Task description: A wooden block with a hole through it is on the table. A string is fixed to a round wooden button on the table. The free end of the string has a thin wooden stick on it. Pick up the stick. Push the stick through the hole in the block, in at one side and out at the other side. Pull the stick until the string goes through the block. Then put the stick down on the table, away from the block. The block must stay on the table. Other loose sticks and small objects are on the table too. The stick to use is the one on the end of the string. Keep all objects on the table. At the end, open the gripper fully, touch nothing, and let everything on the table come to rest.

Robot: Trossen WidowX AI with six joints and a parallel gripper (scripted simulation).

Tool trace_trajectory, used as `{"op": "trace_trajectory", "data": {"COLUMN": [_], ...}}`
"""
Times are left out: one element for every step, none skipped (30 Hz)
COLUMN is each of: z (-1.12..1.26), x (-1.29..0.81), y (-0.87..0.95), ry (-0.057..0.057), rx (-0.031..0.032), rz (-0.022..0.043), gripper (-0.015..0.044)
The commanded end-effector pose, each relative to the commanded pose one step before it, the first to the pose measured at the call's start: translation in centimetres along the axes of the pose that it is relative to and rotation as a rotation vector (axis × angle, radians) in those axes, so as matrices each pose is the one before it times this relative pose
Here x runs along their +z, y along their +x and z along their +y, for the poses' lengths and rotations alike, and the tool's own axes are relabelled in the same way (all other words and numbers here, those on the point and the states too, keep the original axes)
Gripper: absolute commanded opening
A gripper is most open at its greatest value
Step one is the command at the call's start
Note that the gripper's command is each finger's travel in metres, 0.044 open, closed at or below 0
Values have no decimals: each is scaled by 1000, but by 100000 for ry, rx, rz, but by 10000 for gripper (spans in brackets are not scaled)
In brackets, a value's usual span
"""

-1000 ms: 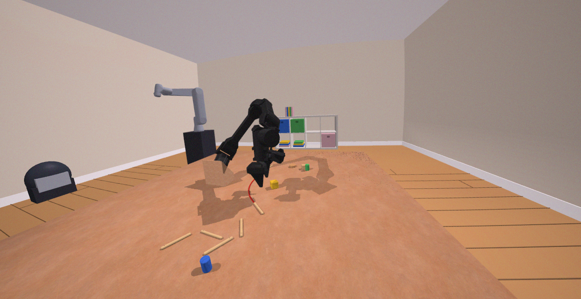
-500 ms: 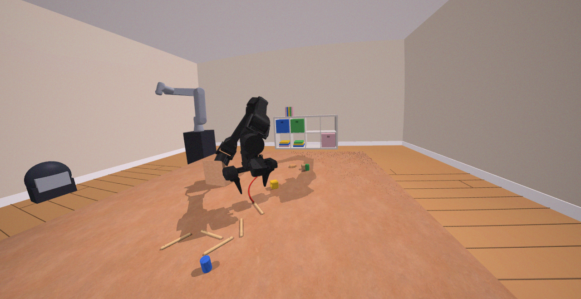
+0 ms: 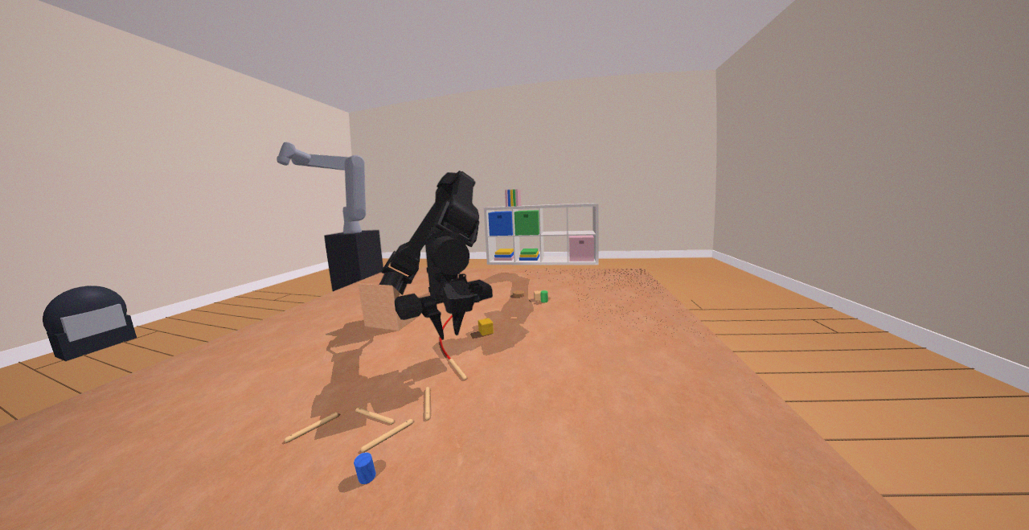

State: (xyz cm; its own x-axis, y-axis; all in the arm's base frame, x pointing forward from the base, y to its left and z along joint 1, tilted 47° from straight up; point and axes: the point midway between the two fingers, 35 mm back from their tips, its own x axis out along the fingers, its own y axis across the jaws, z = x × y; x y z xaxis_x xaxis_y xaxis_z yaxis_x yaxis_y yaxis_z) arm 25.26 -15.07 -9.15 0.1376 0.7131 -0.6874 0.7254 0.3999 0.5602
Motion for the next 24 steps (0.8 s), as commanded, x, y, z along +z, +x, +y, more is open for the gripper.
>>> {"op": "trace_trajectory", "data": {"z": [-50,0,0,1,1,2,3,3,4,4,4,4,4,3,3,3,3,3,3,3,2,2,2,2], "x": [75,0,0,3,5,8,10,12,13,13,12,11,10,9,8,7,6,5,4,3,2,1,0,-1], "y": [-17,0,0,28,55,82,109,136,159,167,168,168,168,168,167,167,167,167,166,166,166,166,165,165], "ry": [547,0,0,0,0,1,1,1,1,1,1,0,0,0,0,0,0,-1,-1,-1,-1,-1,-1,-2], "rx": [-379,0,0,0,-1,-1,-1,-1,0,0,1,1,2,2,3,4,4,5,5,6,6,7,7,8], "rz": [-77,0,0,-1,-3,-4,-5,-6,-6,-6,-5,-4,-4,-3,-2,-1,-1,0,1,1,2,3,4,4], "gripper": [124,124,124,124,124,124,124,124,124,124,124,124,124,124,124,124,124,124,124,124,124,124,124,124]}}
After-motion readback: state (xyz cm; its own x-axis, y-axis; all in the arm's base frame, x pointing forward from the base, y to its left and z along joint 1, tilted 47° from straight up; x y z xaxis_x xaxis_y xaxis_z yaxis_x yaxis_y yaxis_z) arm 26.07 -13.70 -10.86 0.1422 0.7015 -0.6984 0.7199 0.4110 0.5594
